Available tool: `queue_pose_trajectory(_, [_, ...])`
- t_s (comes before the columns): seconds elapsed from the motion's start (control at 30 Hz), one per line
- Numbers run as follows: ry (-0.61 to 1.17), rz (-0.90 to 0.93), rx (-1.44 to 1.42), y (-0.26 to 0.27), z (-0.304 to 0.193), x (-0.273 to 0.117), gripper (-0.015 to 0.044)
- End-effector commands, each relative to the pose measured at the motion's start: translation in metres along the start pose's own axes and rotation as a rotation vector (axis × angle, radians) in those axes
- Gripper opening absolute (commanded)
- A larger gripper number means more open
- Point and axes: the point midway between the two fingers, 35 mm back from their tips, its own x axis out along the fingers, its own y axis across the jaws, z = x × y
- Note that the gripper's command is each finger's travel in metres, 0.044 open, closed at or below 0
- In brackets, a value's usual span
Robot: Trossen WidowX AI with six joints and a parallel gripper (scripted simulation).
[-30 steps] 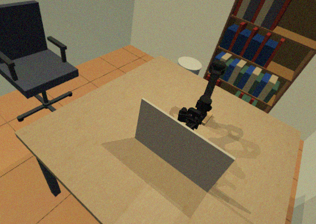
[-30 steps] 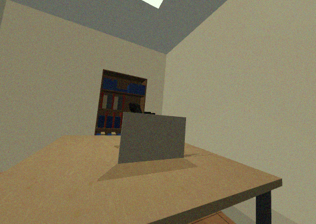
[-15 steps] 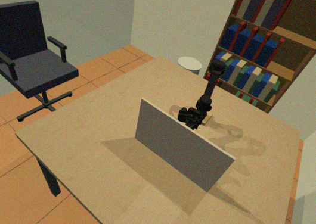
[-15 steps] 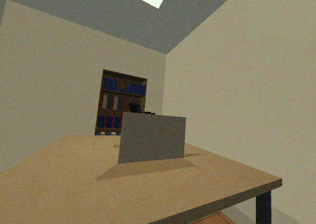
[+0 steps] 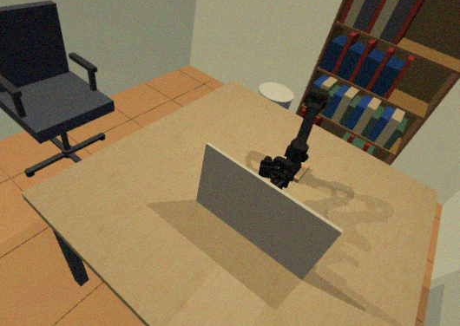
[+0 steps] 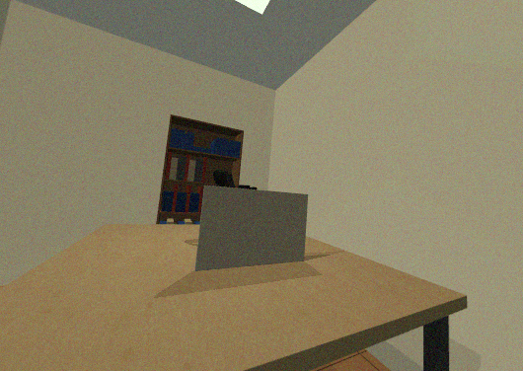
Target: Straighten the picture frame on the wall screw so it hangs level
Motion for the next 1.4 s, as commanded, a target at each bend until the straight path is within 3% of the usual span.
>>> queue_pose_trajectory(0.0, [0.004,0.016,0.008,0.0050,-0.0013,0.0003,0.0000])
queue_pose_trajectory(1.37, [0.004,0.016,0.009,0.0048,-0.0079,0.0002,0.0000])
